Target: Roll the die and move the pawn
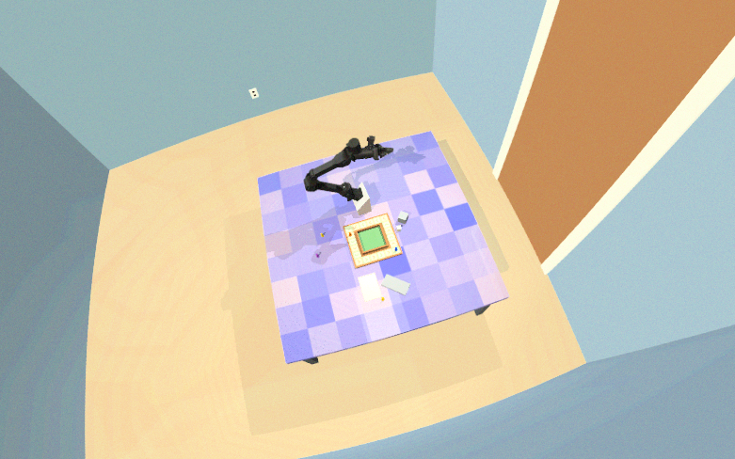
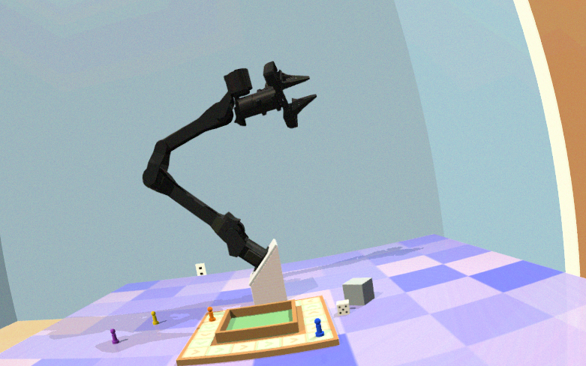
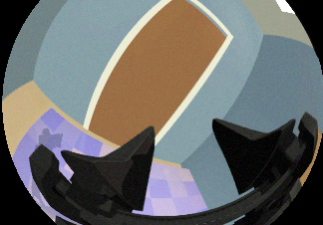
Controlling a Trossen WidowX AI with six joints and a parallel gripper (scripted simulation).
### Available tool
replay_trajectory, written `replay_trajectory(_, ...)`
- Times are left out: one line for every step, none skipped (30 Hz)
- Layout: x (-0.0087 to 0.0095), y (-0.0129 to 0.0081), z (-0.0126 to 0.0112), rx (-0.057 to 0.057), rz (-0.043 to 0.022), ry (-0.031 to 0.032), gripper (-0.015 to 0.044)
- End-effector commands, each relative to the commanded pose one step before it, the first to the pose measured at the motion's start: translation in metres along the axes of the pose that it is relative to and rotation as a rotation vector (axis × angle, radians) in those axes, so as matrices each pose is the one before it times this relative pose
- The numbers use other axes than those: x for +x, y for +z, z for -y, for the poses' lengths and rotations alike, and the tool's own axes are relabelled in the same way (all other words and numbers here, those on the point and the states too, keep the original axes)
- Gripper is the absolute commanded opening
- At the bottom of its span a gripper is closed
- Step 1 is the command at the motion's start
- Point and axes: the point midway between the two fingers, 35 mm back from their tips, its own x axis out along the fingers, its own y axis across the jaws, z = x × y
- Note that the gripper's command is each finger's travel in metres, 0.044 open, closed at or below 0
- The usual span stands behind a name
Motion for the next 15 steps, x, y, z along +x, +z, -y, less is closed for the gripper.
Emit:
replay_trajectory(0.03651,-0.06733,-0.00087,0.2895,-0.24663,0.02745,0.0275)
replay_trajectory(0.00892,-0.01182,0.00273,0.0578,-0.04821,0.00126,0.0275)
replay_trajectory(0.00878,-0.01121,0.00317,0.0563,-0.04682,-0.00051,0.0275)
replay_trajectory(0.00872,-0.01072,0.00358,0.0554,-0.04588,-0.00214,0.0275)
replay_trajectory(0.00874,-0.01033,0.00397,0.0550,-0.04532,-0.00371,0.0275)
replay_trajectory(0.00873,-0.00999,0.00434,0.0537,-0.04480,-0.00510,0.0275)
replay_trajectory(0.00883,-0.00967,0.00470,0.0538,-0.04461,-0.00657,0.0275)
replay_trajectory(0.00896,-0.00939,0.00506,0.0541,-0.04457,-0.00807,0.0275)
replay_trajectory(0.00911,-0.00911,0.00542,0.0545,-0.04459,-0.00960,0.0275)
replay_trajectory(0.00928,-0.00883,0.00577,0.0550,-0.04466,-0.01117,0.0275)
replay_trajectory(0.00940,-0.00847,0.00606,0.0552,-0.04440,-0.01268,0.0275)
replay_trajectory(0.00946,-0.00806,0.00629,0.0549,-0.04384,-0.01409,0.0275)
replay_trajectory(0.00958,-0.00768,0.00652,0.0550,-0.04349,-0.01557,0.0275)
replay_trajectory(0.00972,-0.00732,0.00676,0.0552,-0.04323,-0.01710,0.0275)
replay_trajectory(0.00985,-0.00695,0.00695,0.0554,-0.04287,-0.01862,0.0275)
